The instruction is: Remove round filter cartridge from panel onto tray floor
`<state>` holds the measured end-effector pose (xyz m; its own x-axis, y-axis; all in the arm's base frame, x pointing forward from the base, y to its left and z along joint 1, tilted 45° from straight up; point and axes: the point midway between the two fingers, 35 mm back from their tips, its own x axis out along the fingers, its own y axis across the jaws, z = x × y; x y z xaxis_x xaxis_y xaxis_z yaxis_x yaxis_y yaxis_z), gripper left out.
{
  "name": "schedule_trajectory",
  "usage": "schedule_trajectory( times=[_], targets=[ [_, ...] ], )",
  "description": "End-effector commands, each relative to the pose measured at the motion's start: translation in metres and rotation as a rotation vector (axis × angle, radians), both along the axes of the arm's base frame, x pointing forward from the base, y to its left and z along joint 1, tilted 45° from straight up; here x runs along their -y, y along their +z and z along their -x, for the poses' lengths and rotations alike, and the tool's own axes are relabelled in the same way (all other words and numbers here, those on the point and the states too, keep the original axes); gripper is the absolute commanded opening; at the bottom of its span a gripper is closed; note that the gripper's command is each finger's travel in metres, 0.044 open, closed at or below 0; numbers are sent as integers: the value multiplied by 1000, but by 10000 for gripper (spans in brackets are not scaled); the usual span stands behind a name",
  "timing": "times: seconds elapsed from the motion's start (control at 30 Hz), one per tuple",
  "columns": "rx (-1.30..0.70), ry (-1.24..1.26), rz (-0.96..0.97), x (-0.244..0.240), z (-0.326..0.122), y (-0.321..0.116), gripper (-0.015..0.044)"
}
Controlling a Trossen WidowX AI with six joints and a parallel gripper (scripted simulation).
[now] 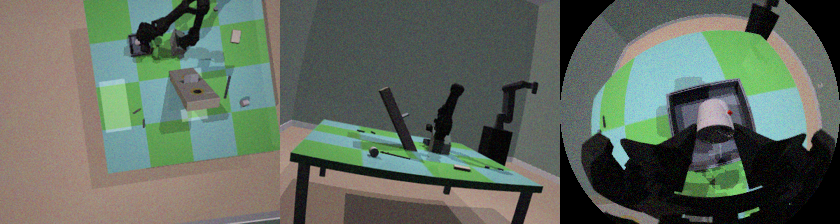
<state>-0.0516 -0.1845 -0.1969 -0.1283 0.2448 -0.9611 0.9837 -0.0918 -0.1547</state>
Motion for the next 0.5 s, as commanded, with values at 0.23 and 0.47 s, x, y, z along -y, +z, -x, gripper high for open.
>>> schedule_trajectory(
  times=[0.23, 0.47],
  targets=[
    [1, 0, -9, -14, 0, -9, 79],
    [1, 0, -9, -14, 0, -9, 263]
  ],
)
